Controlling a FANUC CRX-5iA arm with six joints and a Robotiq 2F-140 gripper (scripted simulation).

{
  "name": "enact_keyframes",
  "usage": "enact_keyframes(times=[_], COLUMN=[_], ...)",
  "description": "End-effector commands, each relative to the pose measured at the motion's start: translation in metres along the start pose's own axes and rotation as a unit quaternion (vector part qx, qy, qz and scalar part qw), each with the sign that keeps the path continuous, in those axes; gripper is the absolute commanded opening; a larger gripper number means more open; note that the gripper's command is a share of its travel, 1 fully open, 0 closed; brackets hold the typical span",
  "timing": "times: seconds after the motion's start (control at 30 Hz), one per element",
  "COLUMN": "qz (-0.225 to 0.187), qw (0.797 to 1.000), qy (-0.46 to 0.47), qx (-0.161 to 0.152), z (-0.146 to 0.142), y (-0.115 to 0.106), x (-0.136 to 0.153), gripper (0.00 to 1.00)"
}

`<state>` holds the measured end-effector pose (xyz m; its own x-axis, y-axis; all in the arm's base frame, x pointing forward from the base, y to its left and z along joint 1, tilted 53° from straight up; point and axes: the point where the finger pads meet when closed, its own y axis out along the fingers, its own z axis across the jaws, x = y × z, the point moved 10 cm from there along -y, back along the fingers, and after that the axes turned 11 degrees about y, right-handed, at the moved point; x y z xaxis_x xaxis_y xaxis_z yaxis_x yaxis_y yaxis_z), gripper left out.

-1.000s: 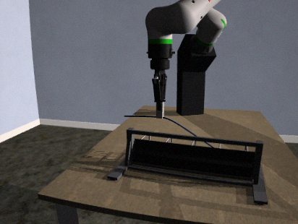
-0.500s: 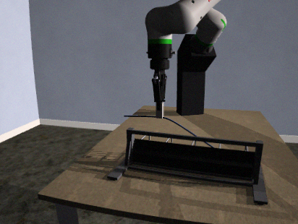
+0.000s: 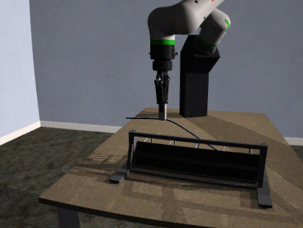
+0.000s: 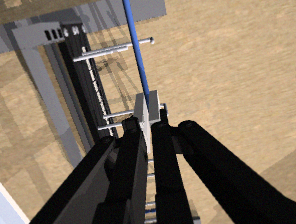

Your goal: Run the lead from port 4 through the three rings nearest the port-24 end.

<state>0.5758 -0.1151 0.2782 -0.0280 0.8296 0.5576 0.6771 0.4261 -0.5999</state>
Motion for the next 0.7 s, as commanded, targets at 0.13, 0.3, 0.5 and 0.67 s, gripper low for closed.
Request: enact_keyframes(times=[0.13,0.3,0.5,0.67], qz=[0.000,-0.001,-0.001,-0.001], qw=[1.000,1.000,1.000,1.000], qy=[0.000,0.000,0.000,0.000], qx=[-0.001,-0.001,-0.001,-0.001], z=[-0.0010,-0.0023,-0.0026,-0.0026], y=[0.0001,0.0010,0.0013,0.0013], x=[-0.0007,-0.0007,-0.0007,-0.0007], gripper=[0.00,0.00,0.00,0.00])
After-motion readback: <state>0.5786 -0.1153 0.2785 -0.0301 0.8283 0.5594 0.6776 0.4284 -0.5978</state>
